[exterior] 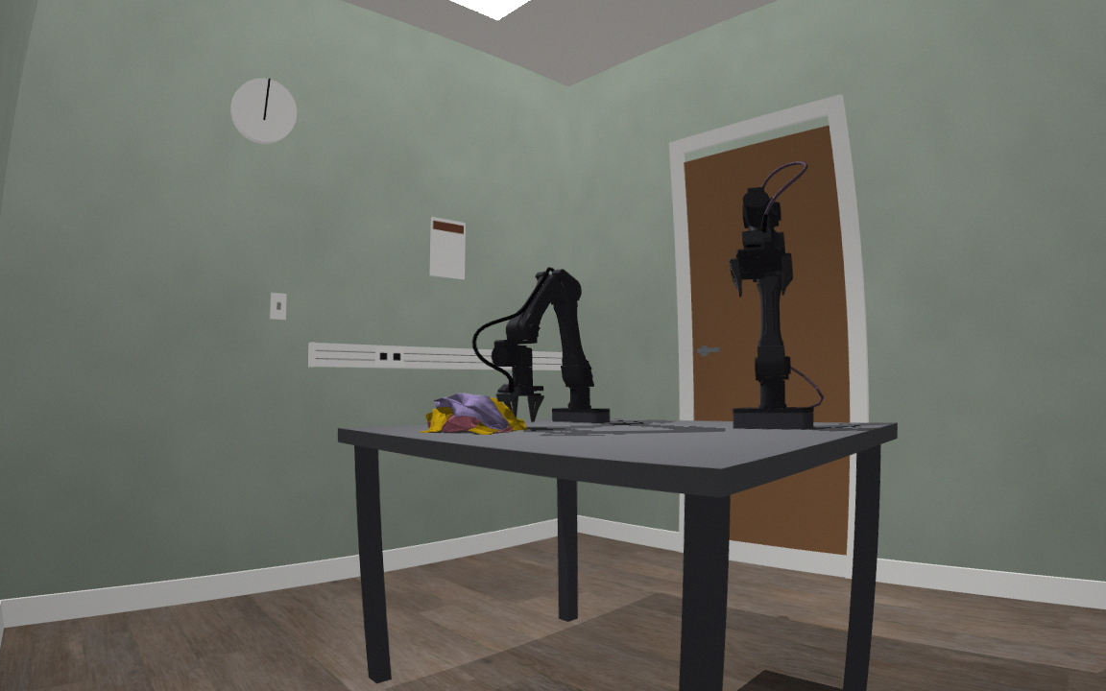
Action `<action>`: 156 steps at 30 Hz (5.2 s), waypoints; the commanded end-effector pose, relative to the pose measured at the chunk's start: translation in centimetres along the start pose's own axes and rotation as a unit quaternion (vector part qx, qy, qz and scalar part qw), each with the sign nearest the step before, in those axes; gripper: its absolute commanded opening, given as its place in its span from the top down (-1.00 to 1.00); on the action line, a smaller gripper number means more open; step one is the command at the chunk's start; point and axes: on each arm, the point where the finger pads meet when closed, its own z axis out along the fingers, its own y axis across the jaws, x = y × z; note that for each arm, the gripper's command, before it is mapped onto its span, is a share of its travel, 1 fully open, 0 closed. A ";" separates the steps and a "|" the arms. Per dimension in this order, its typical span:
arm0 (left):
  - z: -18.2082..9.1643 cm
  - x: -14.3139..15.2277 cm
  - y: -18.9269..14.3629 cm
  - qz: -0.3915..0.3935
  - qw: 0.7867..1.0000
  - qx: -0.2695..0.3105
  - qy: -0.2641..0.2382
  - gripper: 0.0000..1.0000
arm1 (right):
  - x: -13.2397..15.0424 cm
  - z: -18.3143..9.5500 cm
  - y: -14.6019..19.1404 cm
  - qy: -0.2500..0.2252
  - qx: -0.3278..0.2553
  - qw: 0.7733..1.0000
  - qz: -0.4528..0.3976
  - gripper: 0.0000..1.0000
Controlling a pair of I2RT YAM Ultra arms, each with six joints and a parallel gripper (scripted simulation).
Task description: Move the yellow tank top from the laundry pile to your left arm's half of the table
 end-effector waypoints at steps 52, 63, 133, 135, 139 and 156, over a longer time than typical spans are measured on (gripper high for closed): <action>-2.0 -1.7 -0.1 0.006 0.999 -0.001 -0.039 -0.83 | -0.6 0.7 0.1 -0.011 0.000 1.000 -0.004 0.72; -2.0 -1.7 -0.1 0.006 0.999 -0.001 -0.039 -0.83 | -0.6 0.8 0.1 -0.009 -0.001 1.000 -0.005 1.00; -2.0 -1.7 -0.1 0.006 0.999 0.000 -0.039 -0.83 | -1.6 -4.7 -0.1 -0.035 0.006 0.999 -0.004 -0.19; -2.0 -1.7 -0.1 0.006 0.999 0.000 -0.039 -0.83 | -1.7 -4.6 -0.1 -0.036 0.006 0.999 -0.005 -0.19; -2.0 -1.7 -0.1 0.006 0.999 0.000 -0.039 -0.83 | -1.7 -4.5 -0.4 -0.037 0.007 0.999 -0.002 -0.19; -2.0 -1.7 -0.1 0.006 0.999 0.000 -0.039 -0.83 | -1.2 -8.0 -0.1 -0.036 0.007 0.999 -0.005 -0.19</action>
